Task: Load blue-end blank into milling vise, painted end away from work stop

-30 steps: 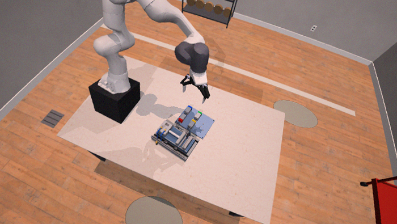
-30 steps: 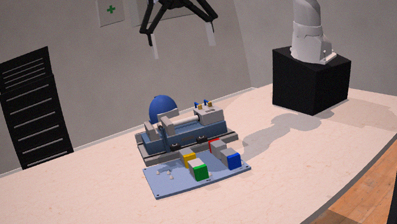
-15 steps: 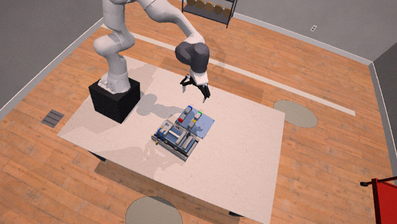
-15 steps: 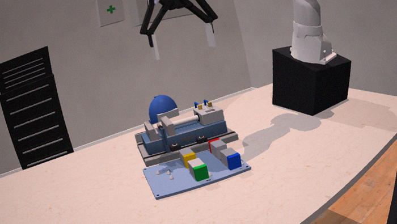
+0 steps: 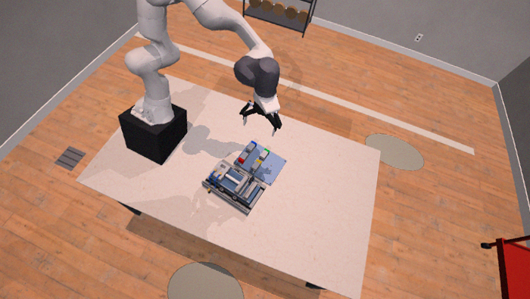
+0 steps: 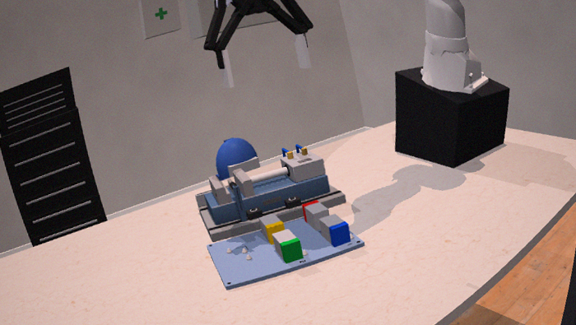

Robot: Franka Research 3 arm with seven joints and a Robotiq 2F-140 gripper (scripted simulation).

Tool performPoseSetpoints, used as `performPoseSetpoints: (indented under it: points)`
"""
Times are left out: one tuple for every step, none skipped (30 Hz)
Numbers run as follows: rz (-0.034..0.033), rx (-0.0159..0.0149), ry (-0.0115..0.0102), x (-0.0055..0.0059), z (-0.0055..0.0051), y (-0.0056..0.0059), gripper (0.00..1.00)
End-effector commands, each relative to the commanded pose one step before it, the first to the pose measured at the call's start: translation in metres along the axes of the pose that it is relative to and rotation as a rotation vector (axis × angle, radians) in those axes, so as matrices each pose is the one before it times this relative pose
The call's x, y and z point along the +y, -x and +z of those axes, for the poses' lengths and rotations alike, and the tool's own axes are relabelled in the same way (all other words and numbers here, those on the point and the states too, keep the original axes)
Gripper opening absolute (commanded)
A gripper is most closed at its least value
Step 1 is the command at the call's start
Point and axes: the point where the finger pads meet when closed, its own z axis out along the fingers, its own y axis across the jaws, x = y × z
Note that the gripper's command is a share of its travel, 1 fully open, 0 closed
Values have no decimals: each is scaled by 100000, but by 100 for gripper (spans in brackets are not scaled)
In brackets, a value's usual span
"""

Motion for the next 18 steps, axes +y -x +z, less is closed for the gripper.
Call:
performPoseSetpoints:
  points:
    - [-4880, -401, -194, -10, 43, 8, 100]
    - [-1409, -103, -46, -2, 12, 0, 100]
    - [0, 0, 0, 0, 0, 0, 100]
    - [0, 0, 0, 0, 0, 0, 100]
    - [0, 0, 0, 0, 0, 0, 100]
    - [0, 0, 0, 0, 0, 0, 100]
    - [0, 0, 0, 0, 0, 0, 100]
    - [0, 0, 0, 0, 0, 0, 100]
    - [0, 0, 0, 0, 0, 0, 100]
    - [0, 0, 0, 0, 0, 0, 100]
    - [0, 0, 0, 0, 0, 0, 100]
    - [0, 0, 0, 0, 0, 0, 100]
    - [0, 0, 0, 0, 0, 0, 100]
    - [0, 0, 0, 0, 0, 0, 100]
    - [6228, 178, 39, -14, -90, -28, 100]
    - [4600, -44, -4, 16, -4, -13, 100]
    - [4600, -44, -4, 16, -4, -14, 100]
    - [4600, -44, -4, 15, -4, -14, 100]
